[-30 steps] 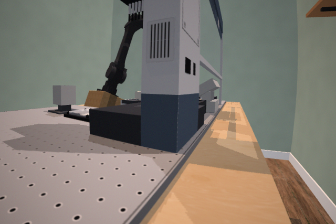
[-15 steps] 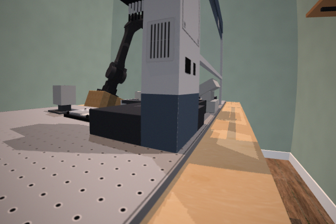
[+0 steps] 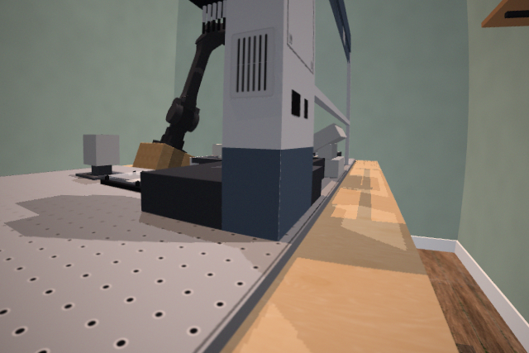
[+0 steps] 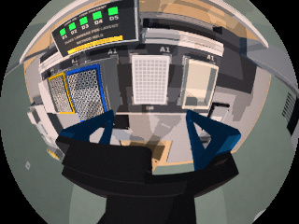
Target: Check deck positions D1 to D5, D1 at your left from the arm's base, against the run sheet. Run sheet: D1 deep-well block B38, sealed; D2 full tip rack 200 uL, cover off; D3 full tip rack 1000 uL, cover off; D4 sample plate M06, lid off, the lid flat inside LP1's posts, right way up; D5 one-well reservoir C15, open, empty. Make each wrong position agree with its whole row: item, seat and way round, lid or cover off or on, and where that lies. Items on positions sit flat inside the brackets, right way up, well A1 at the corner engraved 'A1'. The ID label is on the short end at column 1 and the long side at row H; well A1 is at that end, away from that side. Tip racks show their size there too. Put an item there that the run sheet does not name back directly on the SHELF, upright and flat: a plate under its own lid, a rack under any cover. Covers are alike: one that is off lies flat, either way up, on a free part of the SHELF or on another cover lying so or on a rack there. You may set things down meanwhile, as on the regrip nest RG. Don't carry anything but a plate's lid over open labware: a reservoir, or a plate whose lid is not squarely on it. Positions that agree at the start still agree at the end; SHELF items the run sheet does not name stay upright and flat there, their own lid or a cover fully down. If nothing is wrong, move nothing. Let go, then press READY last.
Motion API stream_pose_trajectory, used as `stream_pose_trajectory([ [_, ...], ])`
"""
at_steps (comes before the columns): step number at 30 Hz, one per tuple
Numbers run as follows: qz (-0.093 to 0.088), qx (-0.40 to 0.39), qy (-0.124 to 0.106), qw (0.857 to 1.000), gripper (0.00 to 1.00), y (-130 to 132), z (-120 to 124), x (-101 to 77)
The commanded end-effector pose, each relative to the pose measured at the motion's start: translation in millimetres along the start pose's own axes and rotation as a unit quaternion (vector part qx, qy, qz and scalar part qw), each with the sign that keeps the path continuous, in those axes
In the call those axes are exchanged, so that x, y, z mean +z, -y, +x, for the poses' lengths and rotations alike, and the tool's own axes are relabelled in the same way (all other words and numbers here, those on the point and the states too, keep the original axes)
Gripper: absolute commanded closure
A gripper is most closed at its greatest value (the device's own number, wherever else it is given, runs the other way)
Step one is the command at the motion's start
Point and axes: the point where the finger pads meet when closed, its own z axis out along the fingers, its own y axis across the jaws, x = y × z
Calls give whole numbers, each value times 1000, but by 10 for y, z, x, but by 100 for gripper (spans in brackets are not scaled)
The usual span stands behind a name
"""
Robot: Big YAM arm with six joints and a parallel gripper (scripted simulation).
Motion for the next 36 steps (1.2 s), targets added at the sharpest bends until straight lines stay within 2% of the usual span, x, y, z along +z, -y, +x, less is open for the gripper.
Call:
stream_pose_trajectory([
  [1, 6, 1, 18, 1000, 0, 22, -106, -139],
  [2, 6, 1, 18, 1000, 0, 22, -106, -139],
  [3, -1, 5, 2, 1000, 0, -100, -9, -30],
  [5, 0, 3, 7, 1000, 0, -223, -2, -76],
  [7, 0, 3, 7, 1000, 0, -223, -2, -76],
  [8, 11, -8, 35, 999, 0, -274, -213, -280],
  [12, 0, 2, 9, 1000, 0, -468, -12, -75],
  [15, 1, 1, 13, 1000, 0, -626, -48, -123],
  [18, -1, 3, 8, 1000, 0, -768, -4, -76],
  [22, 0, 0, 15, 1000, 0, -979, -54, -132],
  [24, 0, 0, 15, 1000, 0, -979, -54, -132],
  [25, -2, 6, 1, 1000, 0, -984, -77, -30],
  [27, 1, -3, 23, 1000, 0, -1142, -105, -188],
  [31, 1, -7, 34, 999, 0, -1362, -180, -283],
  [32, 1, -7, 34, 999, 0, -1362, -180, -283],
  [33, 0, 1, 19, 1000, 0, -1254, -120, -142],
  [36, 0, 1, 19, 1000, 0, -1254, -120, -142],
])
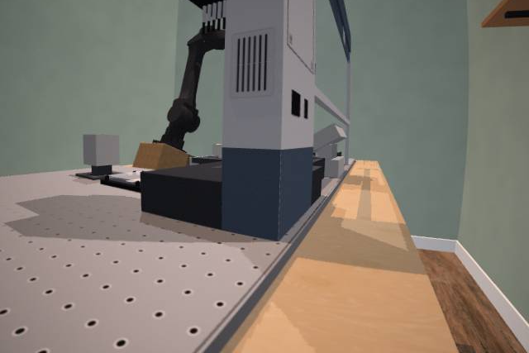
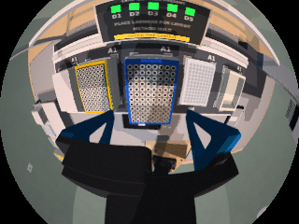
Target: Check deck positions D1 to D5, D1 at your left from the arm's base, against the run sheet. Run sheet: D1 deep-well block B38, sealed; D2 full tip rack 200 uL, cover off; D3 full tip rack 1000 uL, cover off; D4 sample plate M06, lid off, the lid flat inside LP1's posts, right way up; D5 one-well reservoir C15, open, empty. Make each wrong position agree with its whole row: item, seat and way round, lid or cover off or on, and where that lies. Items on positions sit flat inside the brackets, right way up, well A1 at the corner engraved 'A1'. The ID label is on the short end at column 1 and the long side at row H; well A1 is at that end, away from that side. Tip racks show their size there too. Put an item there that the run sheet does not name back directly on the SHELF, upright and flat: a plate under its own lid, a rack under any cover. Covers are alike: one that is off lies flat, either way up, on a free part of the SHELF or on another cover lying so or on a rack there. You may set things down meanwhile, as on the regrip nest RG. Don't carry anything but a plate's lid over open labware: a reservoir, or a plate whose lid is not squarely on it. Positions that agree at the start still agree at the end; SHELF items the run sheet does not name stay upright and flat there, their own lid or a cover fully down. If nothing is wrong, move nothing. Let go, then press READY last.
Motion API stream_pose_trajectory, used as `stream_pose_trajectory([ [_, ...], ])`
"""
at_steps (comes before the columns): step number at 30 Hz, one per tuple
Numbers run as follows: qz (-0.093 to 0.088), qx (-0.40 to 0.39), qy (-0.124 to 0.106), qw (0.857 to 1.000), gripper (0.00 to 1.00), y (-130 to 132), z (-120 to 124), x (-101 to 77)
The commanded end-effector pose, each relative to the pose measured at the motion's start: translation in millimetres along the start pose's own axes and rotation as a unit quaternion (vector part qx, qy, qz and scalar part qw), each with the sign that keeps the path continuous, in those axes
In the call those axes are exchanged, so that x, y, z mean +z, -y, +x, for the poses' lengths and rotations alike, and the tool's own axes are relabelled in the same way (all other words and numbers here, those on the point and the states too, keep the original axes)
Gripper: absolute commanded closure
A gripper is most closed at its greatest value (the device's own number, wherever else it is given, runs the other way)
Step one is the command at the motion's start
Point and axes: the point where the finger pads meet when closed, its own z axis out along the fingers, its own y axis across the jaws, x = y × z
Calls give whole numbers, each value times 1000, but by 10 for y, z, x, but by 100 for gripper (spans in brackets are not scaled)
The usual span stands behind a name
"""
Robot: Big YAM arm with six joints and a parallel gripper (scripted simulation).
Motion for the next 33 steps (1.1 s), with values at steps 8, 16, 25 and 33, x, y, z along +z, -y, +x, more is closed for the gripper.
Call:
stream_pose_trajectory([
  [8, 3, 5, 21, 1000, 0, -15, -114, -158],
  [16, 3, 5, 21, 1000, 0, -15, -114, -158],
  [25, 3, 5, 21, 1000, 0, -15, -114, -158],
  [33, 3, -3, 37, 999, 0, -277, -174, -301],
])
